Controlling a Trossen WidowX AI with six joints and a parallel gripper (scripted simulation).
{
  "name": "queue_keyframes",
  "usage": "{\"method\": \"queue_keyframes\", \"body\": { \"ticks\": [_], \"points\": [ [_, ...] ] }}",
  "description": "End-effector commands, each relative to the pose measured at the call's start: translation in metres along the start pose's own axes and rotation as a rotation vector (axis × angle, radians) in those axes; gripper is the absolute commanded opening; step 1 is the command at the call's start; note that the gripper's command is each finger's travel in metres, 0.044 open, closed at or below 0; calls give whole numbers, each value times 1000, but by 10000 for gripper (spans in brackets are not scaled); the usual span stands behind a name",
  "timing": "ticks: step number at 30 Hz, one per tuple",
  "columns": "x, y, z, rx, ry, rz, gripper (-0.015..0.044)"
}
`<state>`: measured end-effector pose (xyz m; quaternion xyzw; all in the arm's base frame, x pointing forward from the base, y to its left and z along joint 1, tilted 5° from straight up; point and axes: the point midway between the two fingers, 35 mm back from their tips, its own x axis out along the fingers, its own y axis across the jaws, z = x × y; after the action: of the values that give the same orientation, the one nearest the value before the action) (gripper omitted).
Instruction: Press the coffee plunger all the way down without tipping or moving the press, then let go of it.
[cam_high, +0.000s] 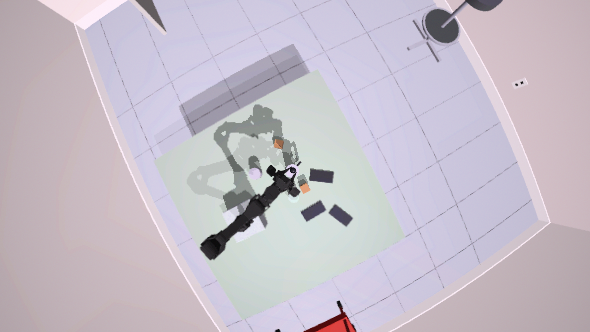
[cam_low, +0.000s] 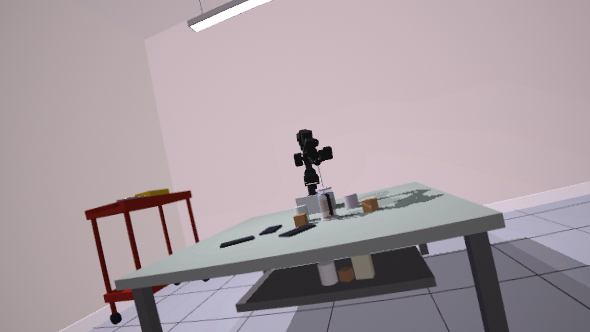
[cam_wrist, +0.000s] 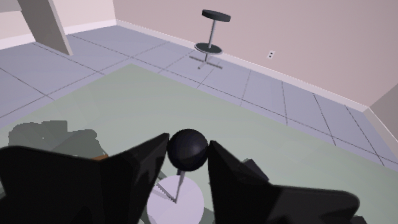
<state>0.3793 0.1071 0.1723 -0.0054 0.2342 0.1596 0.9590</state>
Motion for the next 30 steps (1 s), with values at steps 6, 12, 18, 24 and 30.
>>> {"method": "queue_keyframes", "body": {
  "ticks": [6, 12, 18, 24, 30],
  "points": [
    [14, -1, -35, 12, 66, -3, 124],
    [20, -1, -43, 12, 66, -3, 124],
    [25, -1, -51, 12, 66, -3, 124],
    [31, 0, -59, 12, 66, -3, 124],
    [37, 0, -67, 12, 66, -3, 124]
  ]
}}
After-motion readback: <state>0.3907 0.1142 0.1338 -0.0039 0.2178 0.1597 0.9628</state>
